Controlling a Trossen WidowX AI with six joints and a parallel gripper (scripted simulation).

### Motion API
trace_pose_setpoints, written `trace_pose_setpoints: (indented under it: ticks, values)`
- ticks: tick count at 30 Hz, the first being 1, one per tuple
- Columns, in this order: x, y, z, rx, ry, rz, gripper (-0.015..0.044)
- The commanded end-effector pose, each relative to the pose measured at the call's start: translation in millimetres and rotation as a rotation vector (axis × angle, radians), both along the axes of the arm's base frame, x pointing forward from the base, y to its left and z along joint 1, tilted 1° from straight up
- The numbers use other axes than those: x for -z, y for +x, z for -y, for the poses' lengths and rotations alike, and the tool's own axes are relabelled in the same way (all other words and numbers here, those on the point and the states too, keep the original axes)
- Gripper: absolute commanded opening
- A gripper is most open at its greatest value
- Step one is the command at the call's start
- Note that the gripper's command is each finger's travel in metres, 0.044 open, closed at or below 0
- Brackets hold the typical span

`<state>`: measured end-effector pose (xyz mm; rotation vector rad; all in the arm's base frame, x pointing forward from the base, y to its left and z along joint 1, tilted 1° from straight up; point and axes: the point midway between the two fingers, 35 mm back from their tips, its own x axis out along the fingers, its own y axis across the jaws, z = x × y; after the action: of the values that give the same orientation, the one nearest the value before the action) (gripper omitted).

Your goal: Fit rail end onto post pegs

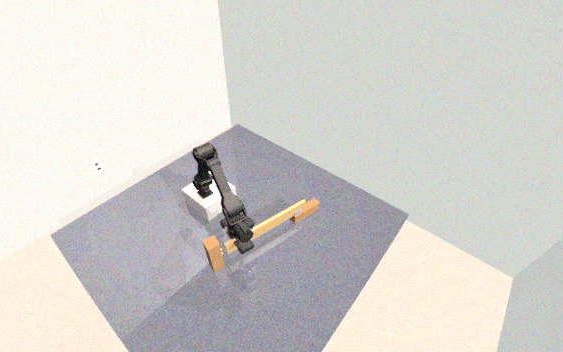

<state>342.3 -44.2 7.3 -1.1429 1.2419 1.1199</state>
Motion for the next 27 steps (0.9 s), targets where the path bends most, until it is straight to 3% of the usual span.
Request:
trace_pose_setpoints:
  ticks: [1,27]
  values:
    - [-1.2,-0.4,2.3,0.0,0.0,0.005,0.0]
    - [-2.5,-2.4,10.2,0.0,-0.001,0.005,0.0]
